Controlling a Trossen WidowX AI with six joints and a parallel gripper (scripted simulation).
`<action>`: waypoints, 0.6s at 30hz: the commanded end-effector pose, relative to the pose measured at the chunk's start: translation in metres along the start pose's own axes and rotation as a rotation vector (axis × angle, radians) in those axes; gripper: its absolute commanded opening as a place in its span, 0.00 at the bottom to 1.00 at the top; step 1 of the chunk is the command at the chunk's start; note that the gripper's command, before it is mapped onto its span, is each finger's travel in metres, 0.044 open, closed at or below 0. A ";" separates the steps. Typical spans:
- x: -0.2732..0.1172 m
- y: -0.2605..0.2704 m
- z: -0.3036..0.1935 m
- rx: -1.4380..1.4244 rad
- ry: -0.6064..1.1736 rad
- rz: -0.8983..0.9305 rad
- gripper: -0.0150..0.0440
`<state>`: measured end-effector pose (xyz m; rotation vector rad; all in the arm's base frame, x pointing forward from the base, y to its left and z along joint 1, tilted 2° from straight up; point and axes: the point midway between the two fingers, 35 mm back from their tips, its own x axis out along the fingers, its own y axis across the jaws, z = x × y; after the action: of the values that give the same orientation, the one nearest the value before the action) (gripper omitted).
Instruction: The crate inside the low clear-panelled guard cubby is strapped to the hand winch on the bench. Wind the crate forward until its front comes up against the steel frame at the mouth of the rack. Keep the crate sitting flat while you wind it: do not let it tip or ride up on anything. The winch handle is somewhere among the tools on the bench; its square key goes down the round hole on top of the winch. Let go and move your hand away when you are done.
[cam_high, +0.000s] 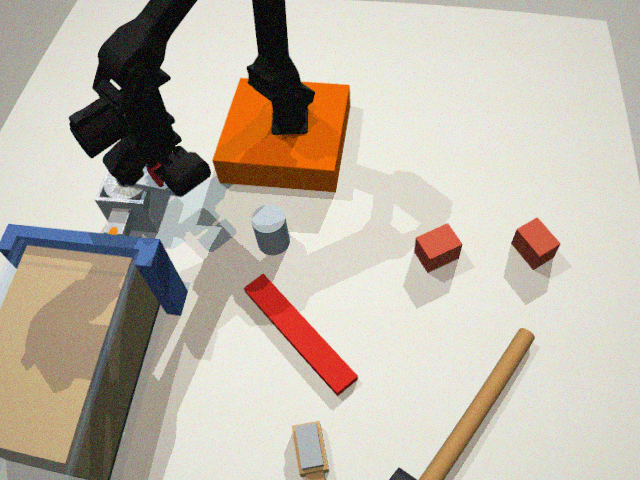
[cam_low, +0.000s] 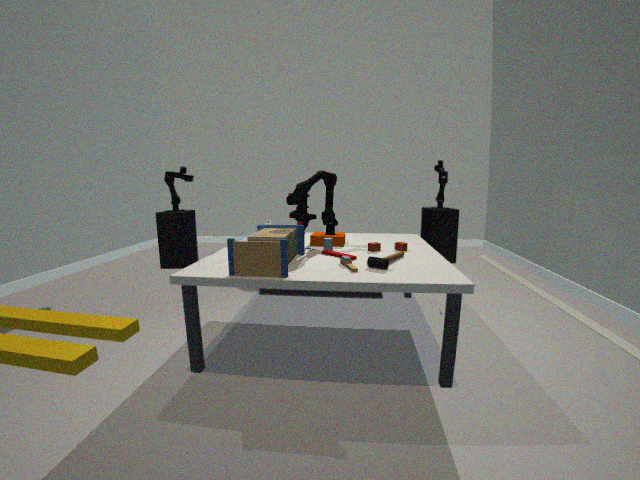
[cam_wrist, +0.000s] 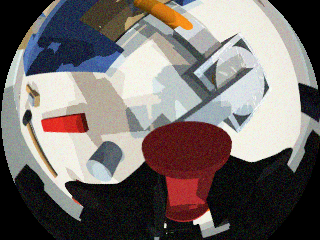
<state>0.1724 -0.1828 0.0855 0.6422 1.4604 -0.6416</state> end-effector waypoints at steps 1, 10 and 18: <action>-0.002 -0.009 -0.014 0.010 0.019 -0.011 0.25; -0.002 -0.018 -0.023 0.010 0.020 -0.012 0.25; -0.003 -0.028 -0.031 0.010 0.020 -0.013 0.25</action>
<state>0.1424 -0.1796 0.0855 0.6536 1.4658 -0.6374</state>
